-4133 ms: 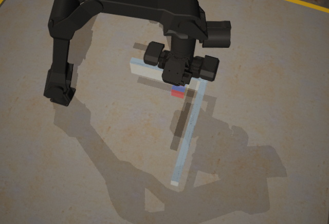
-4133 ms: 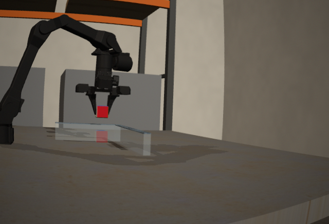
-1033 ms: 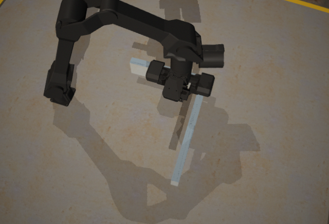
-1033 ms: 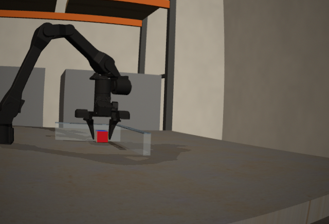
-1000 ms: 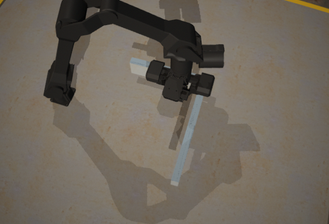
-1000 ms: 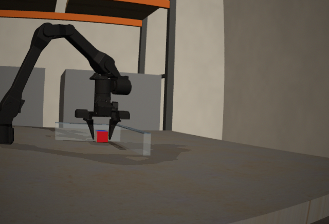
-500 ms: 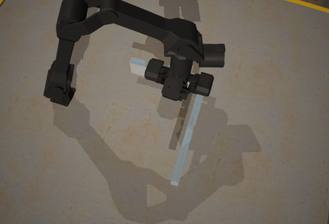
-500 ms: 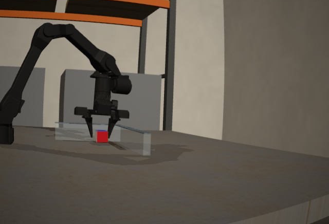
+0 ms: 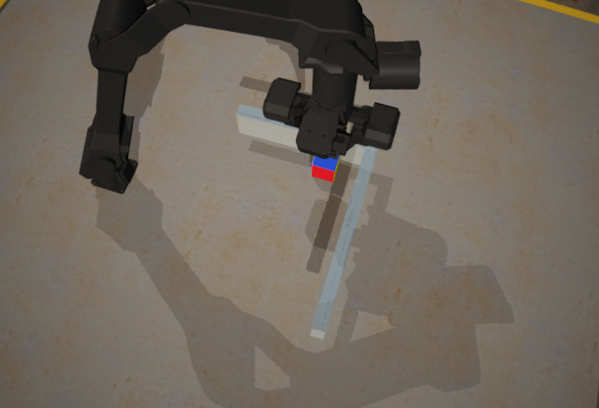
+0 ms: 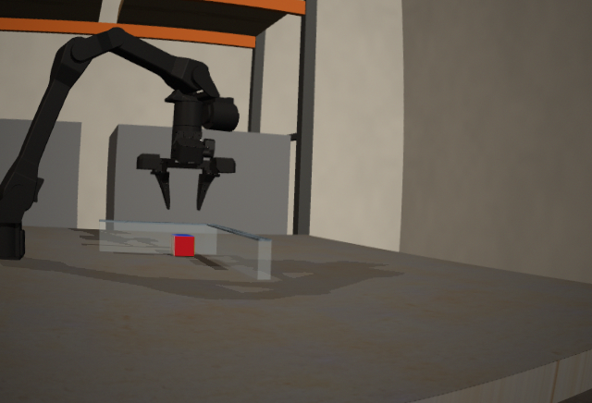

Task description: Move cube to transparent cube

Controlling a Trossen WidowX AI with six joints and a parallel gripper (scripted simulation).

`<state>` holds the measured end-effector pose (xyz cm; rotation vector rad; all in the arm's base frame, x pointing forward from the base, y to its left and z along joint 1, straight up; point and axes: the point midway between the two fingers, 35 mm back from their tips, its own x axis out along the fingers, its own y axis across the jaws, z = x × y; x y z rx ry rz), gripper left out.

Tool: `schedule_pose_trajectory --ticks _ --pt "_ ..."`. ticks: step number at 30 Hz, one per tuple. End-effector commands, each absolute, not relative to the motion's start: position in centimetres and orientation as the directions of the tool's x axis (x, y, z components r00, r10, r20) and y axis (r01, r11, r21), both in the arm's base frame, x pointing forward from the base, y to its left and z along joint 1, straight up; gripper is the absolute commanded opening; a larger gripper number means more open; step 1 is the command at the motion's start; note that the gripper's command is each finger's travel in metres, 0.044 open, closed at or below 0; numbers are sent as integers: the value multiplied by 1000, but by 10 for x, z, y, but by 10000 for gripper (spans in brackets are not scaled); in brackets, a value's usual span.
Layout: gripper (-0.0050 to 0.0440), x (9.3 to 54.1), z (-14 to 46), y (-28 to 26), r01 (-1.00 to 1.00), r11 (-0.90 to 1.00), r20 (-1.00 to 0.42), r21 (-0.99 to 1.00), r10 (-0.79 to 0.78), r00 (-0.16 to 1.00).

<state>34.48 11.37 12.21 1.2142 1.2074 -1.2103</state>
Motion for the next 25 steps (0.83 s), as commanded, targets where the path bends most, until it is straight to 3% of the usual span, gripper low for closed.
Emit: schedule_pose_trajectory --ticks 1,7,25 --pt "304 347 131 115 1000 -5 -1000 28 9 28" --pt "440 343 171 113 1000 -5 -1000 28 9 28" --pt "440 341 180 112 1000 -5 -1000 28 9 28"
